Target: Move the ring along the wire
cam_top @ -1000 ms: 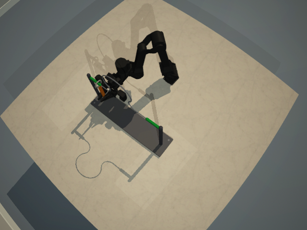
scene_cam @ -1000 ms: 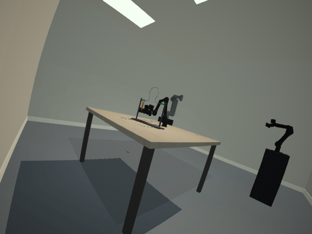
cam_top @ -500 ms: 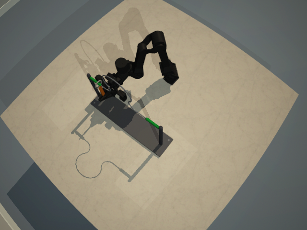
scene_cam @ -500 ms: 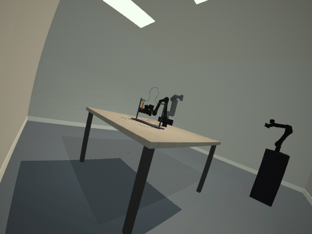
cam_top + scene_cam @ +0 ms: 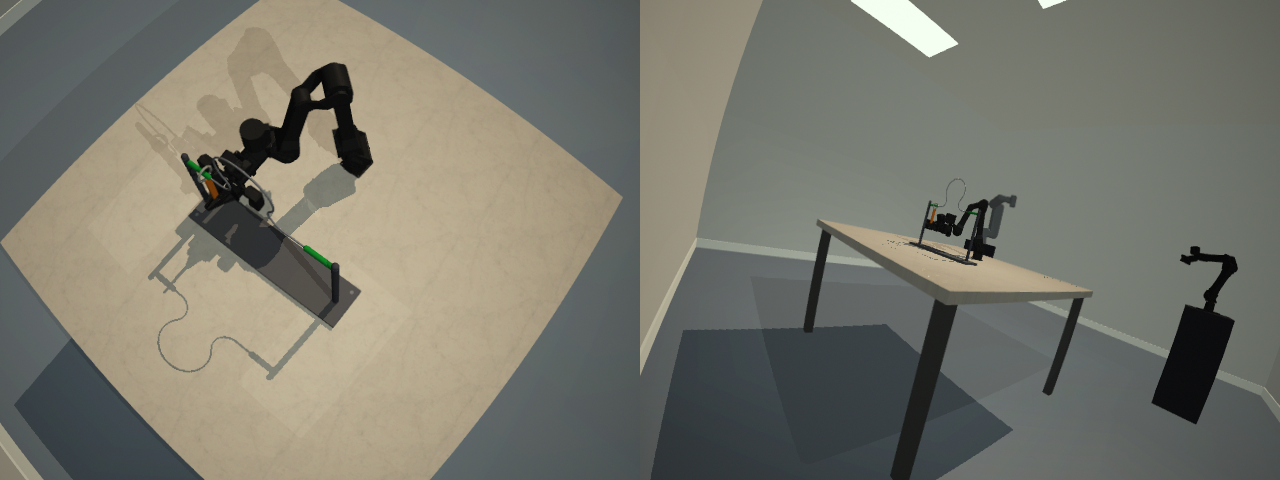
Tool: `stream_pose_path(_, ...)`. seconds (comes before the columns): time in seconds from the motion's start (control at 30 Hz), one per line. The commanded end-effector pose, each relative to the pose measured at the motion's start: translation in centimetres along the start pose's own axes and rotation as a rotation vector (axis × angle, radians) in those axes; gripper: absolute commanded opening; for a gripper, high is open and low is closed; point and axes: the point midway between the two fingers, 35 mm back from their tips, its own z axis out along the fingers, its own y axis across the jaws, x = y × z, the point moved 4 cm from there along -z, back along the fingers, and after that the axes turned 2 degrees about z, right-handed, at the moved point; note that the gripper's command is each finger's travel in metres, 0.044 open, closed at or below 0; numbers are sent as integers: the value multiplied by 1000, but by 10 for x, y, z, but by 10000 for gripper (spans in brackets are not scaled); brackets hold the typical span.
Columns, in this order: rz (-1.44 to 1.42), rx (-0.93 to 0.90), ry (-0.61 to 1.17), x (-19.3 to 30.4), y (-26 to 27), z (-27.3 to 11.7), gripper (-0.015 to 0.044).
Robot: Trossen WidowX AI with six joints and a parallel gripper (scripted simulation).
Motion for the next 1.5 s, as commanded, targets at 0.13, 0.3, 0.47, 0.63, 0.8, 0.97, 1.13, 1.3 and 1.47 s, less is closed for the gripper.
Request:
stream_pose_path(0.13, 3, 6, -1, -1, -1, 0, -150)
stream_pose_path(0.3, 3, 6, -1, -1, 1, 0, -150)
stream_pose_path(0.47, 3, 5, -1, -1, 6, 0, -150)
stream_pose_path(0.63, 4, 5, 0, 0, 11, 0, -150)
stream_pose_path(0.8, 5, 5, 0, 0, 16, 0, -150)
stream_pose_path(0.97, 9, 5, 0, 0, 21, 0, -150)
stream_pose_path(1.13, 16, 5, 0, 0, 27, 1, -150)
stream_pose_path(1.3, 31, 4, 1, 0, 34, 1, -150)
stream_pose_path(1.47, 58, 4, 1, 0, 42, 1, -150)
